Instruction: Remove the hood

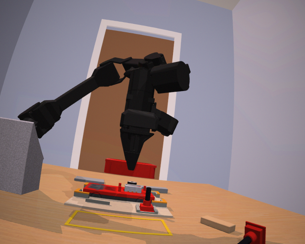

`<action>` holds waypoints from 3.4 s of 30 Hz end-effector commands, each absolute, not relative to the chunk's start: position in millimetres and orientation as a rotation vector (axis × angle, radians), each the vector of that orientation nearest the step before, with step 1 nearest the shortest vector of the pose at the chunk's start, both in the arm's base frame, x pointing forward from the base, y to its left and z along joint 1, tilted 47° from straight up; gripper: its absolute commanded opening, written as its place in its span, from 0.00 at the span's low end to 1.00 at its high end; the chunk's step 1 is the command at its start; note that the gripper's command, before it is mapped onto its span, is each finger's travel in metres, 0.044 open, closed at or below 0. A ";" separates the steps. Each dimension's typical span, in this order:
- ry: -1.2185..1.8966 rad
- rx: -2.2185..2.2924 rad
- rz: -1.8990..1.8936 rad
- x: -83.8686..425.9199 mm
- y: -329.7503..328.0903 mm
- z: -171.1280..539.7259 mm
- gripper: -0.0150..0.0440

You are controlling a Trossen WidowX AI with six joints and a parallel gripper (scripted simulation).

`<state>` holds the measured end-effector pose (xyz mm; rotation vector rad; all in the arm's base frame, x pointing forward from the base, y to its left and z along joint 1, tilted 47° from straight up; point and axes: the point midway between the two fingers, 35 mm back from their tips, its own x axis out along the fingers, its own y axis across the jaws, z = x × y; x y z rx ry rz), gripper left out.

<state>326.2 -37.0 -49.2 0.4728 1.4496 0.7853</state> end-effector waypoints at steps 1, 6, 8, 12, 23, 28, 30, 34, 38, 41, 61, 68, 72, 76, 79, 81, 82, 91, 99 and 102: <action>1.442 0.467 0.787 323.3 -51.4 -61.9 0.25; 1.441 0.467 0.787 323.1 -51.4 -63.2 0.25; 1.441 0.467 0.787 323.1 -50.5 -64.1 0.25; 1.442 0.467 0.787 323.3 -48.2 -66.4 0.25; 1.441 0.467 0.787 323.6 -41.8 -73.1 0.25; 1.441 0.467 0.786 323.6 -38.8 -76.0 0.25; 1.441 0.467 0.786 323.6 -37.6 -77.2 0.25; 1.441 0.467 0.786 323.6 -35.2 -79.6 0.25; 1.441 0.467 0.786 323.5 -32.8 -81.9 0.25; 1.441 0.467 0.786 323.5 -31.0 -83.7 0.25; 1.441 0.467 0.787 322.5 -18.7 -95.2 0.25; 1.441 0.468 0.787 322.0 -14.4 -99.1 0.25; 1.441 0.468 0.787 321.7 -12.0 -101.3 0.25; 1.441 0.468 0.788 321.3 -9.5 -103.4 0.25; 1.441 0.468 0.788 321.0 -7.6 -105.1 0.25; 1.441 0.469 0.788 320.7 -6.4 -106.1 0.25; 1.441 0.469 0.788 320.6 -5.8 -106.7 0.25; 1.440 0.469 0.789 319.5 -0.2 -111.4 0.25; 1.440 0.470 0.790 318.4 4.6 -115.4 0.25; 1.440 0.470 0.790 318.3 5.0 -115.8 0.25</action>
